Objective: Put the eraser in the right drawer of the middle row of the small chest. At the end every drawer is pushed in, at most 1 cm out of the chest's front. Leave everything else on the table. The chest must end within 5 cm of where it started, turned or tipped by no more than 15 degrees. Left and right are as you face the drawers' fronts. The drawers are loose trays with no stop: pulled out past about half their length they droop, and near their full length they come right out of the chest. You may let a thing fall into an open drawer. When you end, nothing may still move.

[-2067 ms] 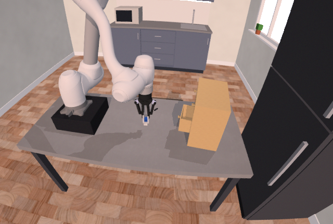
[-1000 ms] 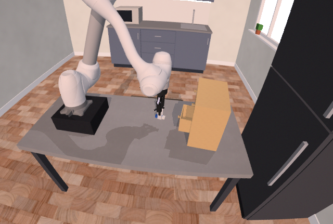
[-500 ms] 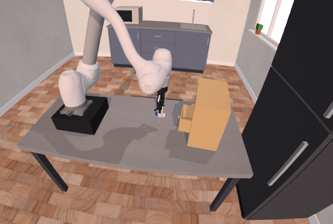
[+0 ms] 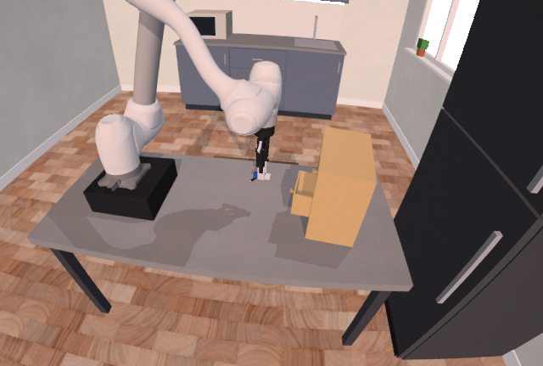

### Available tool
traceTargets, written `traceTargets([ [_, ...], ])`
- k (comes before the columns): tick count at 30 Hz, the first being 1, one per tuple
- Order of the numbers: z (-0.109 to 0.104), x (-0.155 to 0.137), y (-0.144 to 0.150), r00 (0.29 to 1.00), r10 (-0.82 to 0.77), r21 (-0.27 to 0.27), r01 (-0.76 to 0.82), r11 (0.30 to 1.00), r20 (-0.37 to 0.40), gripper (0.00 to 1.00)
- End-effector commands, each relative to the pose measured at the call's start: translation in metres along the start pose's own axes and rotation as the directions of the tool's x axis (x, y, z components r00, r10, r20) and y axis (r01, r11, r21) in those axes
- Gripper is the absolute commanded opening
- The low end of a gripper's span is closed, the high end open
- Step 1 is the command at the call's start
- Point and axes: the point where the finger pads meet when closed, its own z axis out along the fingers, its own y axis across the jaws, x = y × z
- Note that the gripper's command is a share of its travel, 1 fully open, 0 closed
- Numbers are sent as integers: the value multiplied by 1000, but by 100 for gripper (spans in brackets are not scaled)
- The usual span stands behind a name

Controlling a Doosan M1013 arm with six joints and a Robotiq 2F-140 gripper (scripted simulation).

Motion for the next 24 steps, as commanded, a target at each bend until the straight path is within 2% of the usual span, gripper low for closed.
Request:
traceTargets([
  [1, -18, 0, 0, 1000, 0, 0, 0, 1000, 0, 11],
  [4, -33, 0, 0, 1000, 0, 0, 0, 1000, 0, 11],
  [6, -33, 0, 0, 1000, 0, 0, 0, 1000, 0, 11],
  [14, -61, 1, 0, 1000, 0, 0, 0, 1000, 0, 11],
  [24, -71, 1, 0, 1000, 0, 0, 0, 1000, 0, 11],
])
